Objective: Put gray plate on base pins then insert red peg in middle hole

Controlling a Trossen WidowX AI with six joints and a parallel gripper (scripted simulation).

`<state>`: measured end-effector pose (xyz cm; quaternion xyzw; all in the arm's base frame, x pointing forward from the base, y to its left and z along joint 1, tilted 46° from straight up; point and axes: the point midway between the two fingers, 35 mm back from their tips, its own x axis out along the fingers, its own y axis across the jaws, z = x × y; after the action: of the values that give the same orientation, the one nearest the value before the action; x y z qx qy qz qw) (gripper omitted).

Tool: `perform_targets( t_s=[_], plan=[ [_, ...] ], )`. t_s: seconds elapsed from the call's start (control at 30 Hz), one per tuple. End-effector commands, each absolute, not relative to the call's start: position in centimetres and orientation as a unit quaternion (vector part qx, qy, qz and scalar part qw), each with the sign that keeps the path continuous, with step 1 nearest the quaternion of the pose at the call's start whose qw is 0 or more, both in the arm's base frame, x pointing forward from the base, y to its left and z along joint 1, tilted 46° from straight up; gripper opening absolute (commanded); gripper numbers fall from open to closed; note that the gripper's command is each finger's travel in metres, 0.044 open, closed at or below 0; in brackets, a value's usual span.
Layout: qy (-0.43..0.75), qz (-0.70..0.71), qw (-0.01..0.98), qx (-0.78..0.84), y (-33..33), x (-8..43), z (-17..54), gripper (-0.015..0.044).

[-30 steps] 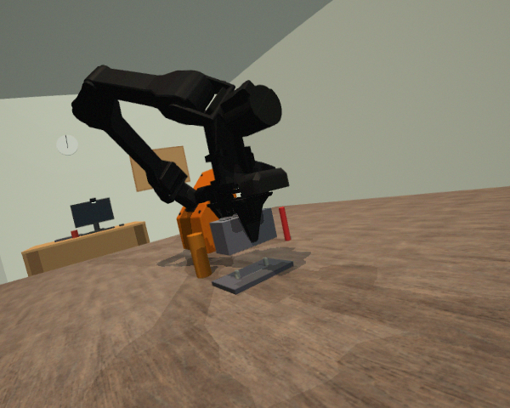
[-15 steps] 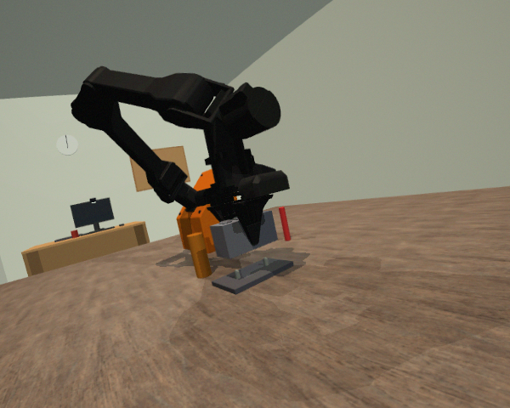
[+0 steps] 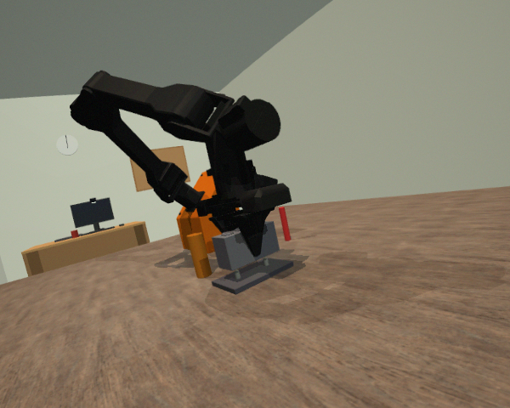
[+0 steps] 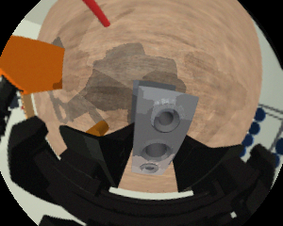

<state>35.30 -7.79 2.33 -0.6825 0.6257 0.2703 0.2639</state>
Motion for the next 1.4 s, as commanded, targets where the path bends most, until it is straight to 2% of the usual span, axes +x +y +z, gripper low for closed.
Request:
perform_targets(
  t_s=[0.0, 1.37],
  plan=[
    [0.629, 0.272, 0.258, -0.681, -8.4, 35.2, 1.7, 0.0000],
    [0.629, 0.272, 0.258, -0.681, -10.0, 35.4, 0.2, 0.0000]
  ],
)
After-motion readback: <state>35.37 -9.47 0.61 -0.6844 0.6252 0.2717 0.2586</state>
